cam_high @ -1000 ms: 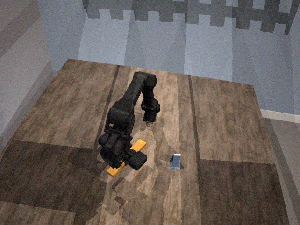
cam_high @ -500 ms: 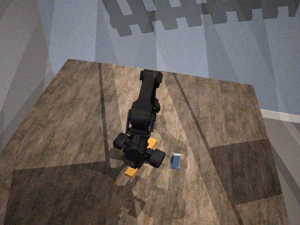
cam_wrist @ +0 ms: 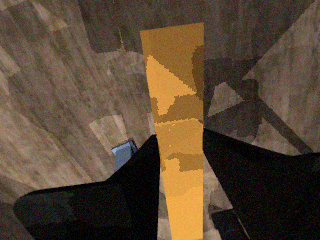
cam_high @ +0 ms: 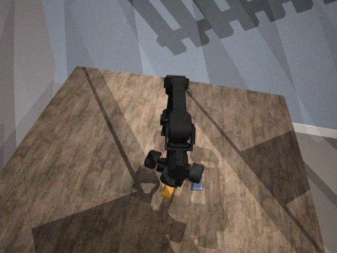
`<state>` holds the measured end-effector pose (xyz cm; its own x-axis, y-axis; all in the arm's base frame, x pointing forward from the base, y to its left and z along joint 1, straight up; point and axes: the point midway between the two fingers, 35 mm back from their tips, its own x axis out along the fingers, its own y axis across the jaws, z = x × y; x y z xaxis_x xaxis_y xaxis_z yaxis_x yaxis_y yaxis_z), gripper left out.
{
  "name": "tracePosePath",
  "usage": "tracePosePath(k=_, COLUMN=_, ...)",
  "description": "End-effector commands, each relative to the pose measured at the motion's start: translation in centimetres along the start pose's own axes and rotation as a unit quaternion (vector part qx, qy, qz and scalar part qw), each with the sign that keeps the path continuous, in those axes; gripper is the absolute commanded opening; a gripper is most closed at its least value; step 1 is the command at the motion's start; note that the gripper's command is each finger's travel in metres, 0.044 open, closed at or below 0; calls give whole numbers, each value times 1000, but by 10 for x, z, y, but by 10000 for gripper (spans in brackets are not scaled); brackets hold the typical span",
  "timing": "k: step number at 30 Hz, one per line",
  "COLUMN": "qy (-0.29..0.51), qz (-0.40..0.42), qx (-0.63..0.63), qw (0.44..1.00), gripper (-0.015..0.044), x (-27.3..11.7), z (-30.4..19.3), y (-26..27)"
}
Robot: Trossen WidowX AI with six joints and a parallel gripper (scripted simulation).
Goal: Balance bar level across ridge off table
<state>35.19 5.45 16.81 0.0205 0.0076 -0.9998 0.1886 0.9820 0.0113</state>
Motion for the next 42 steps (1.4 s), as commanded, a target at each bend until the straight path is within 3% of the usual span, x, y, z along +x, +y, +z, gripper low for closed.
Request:
tracePosePath(k=1, qy=-4, qz=0, qx=-23, qw=1000, gripper=0, x=-2, z=-11, y=14)
tracePosePath(k=26, qy=-1, qz=2, qx=-144, qw=990, gripper=0, x=1, z=-75, y=84)
tracePosePath(k=42, qy=-1, qz=3, qx=-147, qw=989, gripper=0, x=19, z=-77, y=89)
